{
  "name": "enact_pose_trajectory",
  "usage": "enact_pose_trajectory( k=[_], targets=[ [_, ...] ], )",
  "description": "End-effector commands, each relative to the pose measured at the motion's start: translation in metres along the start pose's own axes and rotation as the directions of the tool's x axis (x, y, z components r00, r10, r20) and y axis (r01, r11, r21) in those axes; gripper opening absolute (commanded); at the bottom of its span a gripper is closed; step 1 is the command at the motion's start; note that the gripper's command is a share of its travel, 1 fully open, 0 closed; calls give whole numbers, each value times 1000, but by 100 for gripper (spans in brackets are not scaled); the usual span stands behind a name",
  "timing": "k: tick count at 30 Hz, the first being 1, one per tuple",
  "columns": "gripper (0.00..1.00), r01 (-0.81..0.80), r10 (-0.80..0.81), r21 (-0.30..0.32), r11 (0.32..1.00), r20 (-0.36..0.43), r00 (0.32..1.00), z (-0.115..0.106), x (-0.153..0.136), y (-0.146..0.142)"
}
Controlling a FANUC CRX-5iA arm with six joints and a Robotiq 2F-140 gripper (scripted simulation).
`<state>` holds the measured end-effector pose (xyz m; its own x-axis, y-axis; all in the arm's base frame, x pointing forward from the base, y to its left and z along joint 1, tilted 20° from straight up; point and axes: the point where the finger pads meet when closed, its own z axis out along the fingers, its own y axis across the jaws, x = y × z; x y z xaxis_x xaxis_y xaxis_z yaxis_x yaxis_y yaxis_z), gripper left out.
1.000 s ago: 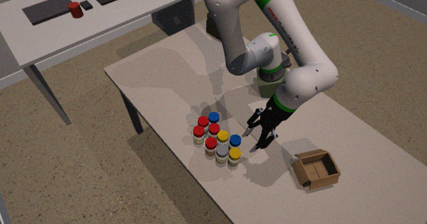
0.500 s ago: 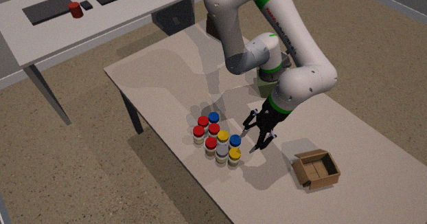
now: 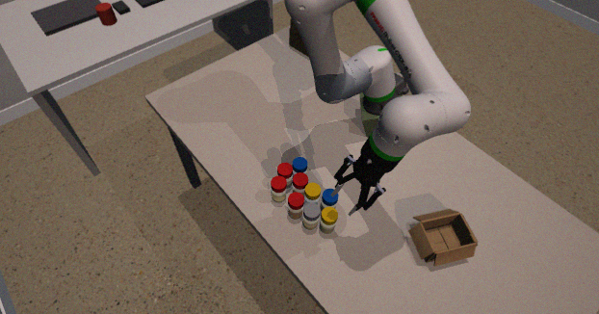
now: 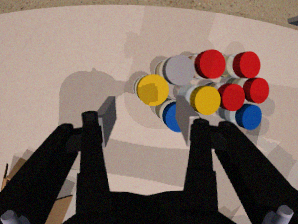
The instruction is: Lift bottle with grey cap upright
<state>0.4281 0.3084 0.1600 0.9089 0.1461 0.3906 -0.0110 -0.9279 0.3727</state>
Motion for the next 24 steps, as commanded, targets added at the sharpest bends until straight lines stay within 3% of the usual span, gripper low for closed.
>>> enact_pose_trajectory(
  k=[1, 8, 15, 24],
  targets=[
    [51, 56, -56, 8, 998, 8, 998, -2, 6, 1],
    [51, 198, -199, 28, 980, 32, 980, -7, 18, 3],
    [51, 198, -199, 28, 980, 32, 980, -7, 18, 3],
    [51, 374, -377, 67, 925, 47, 925, -12, 34, 7]
  ],
)
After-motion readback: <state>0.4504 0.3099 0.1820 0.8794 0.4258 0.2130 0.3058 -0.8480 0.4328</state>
